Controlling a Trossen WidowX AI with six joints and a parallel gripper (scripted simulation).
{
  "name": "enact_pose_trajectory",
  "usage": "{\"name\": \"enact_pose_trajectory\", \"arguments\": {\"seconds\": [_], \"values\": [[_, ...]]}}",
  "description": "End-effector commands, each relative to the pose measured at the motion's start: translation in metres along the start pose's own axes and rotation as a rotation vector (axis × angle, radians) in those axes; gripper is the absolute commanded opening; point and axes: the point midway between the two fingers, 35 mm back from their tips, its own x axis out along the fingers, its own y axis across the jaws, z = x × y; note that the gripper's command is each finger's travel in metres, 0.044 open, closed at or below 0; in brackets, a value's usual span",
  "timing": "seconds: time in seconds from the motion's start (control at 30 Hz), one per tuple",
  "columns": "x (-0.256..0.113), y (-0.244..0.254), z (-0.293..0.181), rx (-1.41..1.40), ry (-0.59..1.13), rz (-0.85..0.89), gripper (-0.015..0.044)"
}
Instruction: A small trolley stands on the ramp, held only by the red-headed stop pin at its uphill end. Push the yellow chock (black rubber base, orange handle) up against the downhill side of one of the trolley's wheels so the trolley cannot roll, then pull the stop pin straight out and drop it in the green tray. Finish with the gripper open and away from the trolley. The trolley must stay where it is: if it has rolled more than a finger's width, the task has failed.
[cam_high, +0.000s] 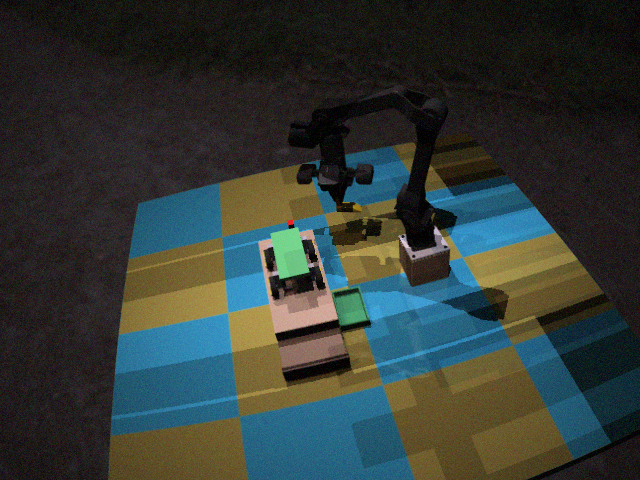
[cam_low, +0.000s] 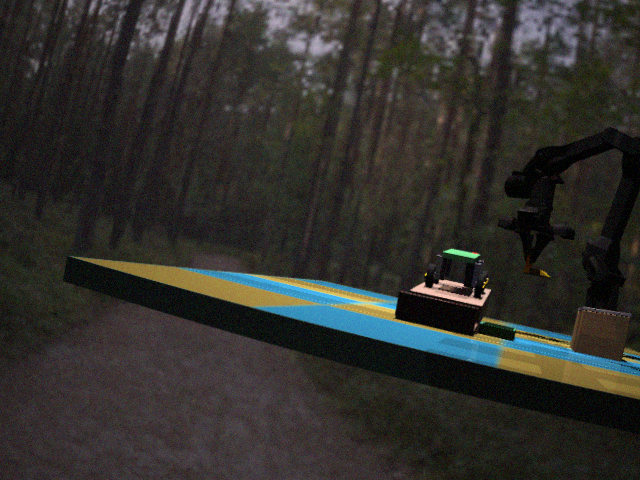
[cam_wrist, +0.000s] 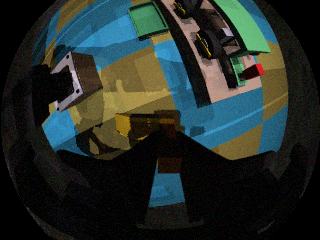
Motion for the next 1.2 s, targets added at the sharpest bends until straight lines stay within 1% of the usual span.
{"name": "enact_pose_trajectory", "arguments": {"seconds": [0.0, 0.27, 0.57, 1.17], "values": [[0.0, 0.0, 0.001, -0.132, -0.004, -0.001, 0.0], [0.0, 0.0, 0.001, -0.376, -0.005, -0.001, 0.0], [0.0, 0.0, 0.005, -0.381, -0.005, -0.001, 0.0], [0.005, 0.007, 0.062, -0.381, -0.012, -0.002, 0.0]]}}
